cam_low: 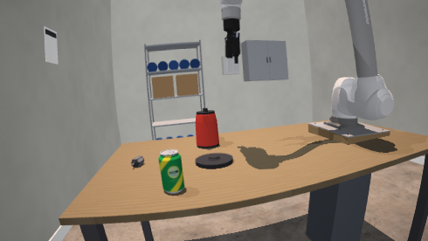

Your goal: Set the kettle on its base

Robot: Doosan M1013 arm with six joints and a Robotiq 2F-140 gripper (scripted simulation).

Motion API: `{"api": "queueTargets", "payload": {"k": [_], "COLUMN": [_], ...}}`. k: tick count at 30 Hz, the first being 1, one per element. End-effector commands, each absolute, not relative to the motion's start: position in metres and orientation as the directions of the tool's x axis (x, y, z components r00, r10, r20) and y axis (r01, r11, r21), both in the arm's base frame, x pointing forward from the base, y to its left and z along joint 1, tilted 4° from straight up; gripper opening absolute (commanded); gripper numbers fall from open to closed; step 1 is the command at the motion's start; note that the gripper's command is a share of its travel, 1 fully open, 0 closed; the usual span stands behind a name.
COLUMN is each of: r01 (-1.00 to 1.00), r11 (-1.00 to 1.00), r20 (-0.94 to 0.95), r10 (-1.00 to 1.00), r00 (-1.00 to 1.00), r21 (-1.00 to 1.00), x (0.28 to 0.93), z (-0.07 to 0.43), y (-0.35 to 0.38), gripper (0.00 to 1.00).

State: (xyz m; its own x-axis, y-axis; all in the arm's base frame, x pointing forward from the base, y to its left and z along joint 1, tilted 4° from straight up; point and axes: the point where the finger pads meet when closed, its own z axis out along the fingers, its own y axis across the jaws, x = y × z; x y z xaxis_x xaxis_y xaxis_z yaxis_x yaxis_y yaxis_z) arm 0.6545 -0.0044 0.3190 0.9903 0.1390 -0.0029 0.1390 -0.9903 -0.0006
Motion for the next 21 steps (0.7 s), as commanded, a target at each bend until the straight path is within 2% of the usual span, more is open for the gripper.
{"api": "queueTargets", "payload": {"k": [1,21], "r01": [0.162,0.401], "r11": [-0.987,-0.916], "r20": [-0.002,-0.003], "r10": [0.162,0.401], "r00": [0.987,0.916], "r21": [-0.001,-0.005], "x": [0.6555,0.6637], "z": [0.3195,0.3155], "y": [-0.0050,-0.0129], "gripper": [0.52,0.52]}}
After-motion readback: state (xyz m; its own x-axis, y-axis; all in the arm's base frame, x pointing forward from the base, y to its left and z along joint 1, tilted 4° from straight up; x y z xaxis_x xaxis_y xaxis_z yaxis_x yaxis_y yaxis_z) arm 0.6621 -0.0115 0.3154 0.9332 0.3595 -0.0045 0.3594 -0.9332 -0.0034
